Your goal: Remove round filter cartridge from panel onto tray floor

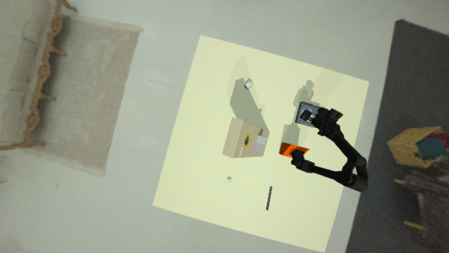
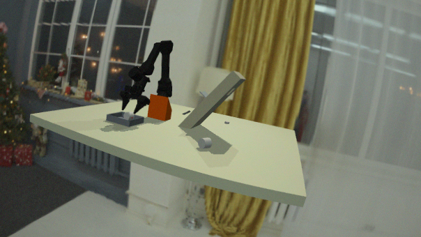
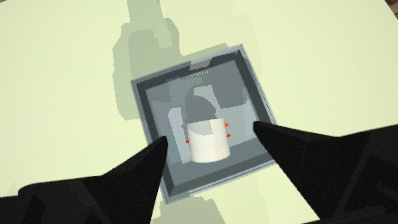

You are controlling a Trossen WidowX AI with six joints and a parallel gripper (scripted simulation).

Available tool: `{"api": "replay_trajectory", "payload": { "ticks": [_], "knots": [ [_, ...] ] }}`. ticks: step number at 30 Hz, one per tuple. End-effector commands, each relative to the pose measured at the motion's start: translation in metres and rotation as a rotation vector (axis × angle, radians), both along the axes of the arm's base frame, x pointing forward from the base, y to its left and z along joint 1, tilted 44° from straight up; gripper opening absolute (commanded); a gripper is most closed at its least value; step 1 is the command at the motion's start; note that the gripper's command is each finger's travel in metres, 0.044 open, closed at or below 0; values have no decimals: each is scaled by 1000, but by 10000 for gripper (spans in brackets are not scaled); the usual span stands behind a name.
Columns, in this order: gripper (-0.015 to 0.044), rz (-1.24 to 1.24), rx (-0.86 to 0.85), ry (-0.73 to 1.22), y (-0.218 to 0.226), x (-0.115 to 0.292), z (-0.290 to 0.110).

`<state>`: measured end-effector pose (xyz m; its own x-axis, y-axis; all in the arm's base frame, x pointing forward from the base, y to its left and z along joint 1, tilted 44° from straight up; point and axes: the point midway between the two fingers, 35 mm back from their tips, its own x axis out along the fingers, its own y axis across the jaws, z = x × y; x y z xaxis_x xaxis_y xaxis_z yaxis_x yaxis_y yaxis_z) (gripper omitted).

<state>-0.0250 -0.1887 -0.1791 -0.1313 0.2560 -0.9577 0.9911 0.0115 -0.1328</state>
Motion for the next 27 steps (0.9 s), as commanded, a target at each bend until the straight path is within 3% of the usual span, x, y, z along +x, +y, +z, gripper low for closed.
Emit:
{"api": "replay_trajectory", "payload": {
  "ticks": [1,27],
  "knots": [
    [440,-1,-36,-1,-40,5,33],
    [440,3,-37,2,-39,4,32]
  ]
}}
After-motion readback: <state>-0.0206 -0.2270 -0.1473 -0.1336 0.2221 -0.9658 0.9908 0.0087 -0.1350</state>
